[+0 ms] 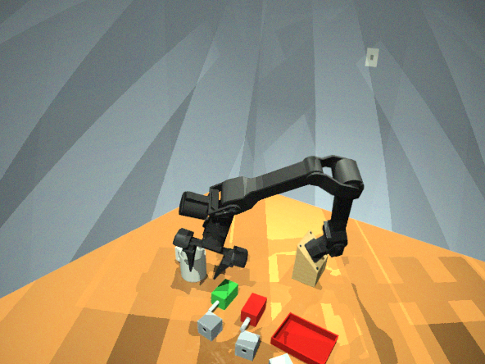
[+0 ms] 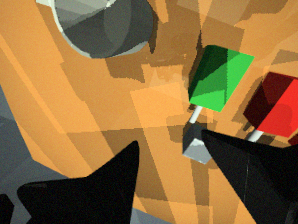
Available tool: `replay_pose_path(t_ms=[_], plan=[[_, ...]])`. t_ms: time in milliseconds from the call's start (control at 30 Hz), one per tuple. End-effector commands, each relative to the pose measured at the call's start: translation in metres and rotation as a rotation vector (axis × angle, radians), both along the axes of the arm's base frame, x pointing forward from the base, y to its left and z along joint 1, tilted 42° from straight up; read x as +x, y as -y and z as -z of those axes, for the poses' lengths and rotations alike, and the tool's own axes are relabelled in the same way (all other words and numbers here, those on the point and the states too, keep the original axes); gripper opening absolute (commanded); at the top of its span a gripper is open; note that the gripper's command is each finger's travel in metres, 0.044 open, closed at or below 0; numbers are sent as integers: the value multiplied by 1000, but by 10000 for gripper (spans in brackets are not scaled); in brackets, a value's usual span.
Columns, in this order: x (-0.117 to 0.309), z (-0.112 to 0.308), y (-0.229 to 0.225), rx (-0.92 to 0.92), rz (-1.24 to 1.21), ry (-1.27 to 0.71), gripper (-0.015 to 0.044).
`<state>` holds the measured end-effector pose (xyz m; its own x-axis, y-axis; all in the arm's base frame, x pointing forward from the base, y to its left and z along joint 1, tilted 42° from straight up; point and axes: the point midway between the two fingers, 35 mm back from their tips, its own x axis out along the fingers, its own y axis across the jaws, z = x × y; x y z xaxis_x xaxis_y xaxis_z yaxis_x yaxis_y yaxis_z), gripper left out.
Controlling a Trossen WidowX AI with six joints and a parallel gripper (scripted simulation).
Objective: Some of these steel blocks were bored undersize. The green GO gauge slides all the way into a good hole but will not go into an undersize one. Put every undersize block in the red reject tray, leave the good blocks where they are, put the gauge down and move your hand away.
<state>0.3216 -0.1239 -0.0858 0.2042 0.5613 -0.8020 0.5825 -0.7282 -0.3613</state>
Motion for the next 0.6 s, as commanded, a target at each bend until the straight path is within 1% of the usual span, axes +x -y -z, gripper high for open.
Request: replay_pose_path(t_ms=[0, 567], plan=[[-33, 13, -50, 117, 150, -493, 300], [-35, 20, -56, 119, 155, -511, 300]])
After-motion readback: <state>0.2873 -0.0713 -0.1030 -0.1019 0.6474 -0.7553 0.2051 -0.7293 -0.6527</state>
